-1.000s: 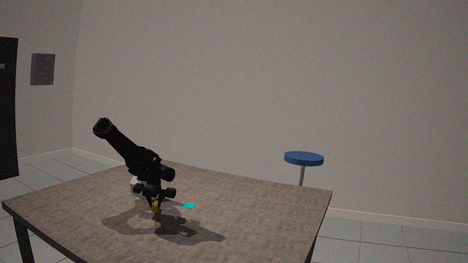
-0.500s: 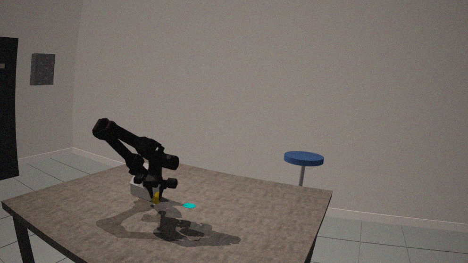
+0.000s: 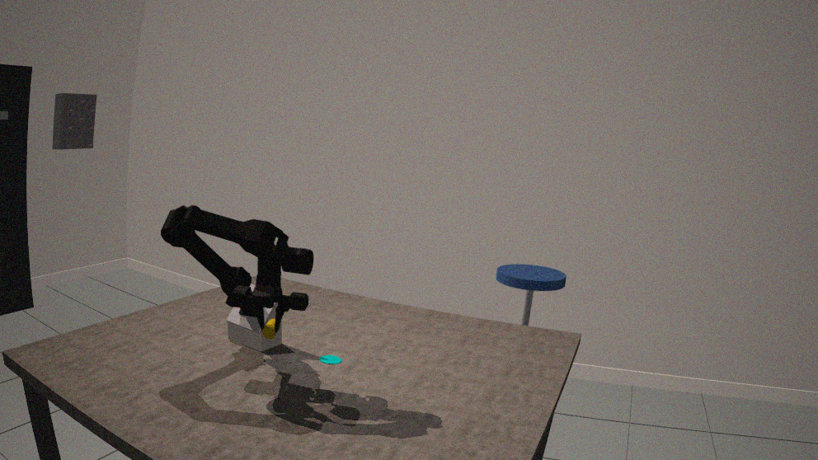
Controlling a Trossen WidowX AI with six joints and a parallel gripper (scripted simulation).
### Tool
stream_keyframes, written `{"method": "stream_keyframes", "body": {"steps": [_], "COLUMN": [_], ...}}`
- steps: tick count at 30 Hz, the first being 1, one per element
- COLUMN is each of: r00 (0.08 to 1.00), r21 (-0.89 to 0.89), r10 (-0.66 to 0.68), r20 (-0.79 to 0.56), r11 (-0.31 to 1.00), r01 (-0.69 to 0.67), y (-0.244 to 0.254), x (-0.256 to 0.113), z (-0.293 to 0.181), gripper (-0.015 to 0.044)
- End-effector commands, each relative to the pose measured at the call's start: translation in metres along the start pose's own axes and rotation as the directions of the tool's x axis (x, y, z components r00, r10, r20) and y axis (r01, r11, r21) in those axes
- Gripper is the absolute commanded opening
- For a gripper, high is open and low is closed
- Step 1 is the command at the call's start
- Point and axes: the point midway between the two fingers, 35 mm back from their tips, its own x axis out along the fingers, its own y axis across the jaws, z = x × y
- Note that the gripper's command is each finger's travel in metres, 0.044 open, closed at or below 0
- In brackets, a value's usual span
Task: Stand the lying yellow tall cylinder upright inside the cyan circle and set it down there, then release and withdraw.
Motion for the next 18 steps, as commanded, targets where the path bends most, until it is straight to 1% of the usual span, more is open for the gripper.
{"method": "stream_keyframes", "body": {"steps": [1, 4, 11, 18], "r00": [1.0, 1.0, 1.0, 1.0], "r21": [0.006, -0.018, -0.262, -0.496], "r10": [0.003, 0.003, 0.009, 0.014], "r20": [0.0, 0.0, -0.006, -0.011], "r11": [1.0, 1.0, 0.965, 0.868], "r01": [-0.003, -0.003, -0.01, -0.018], "y": [-0.001, 0.0, 0.018, 0.036], "x": [-0.011, -0.012, -0.016, -0.02], "z": [0.001, 0.0, -0.008, -0.018], "gripper": [0.0105, 0.0105, 0.0105, 0.0105]}}
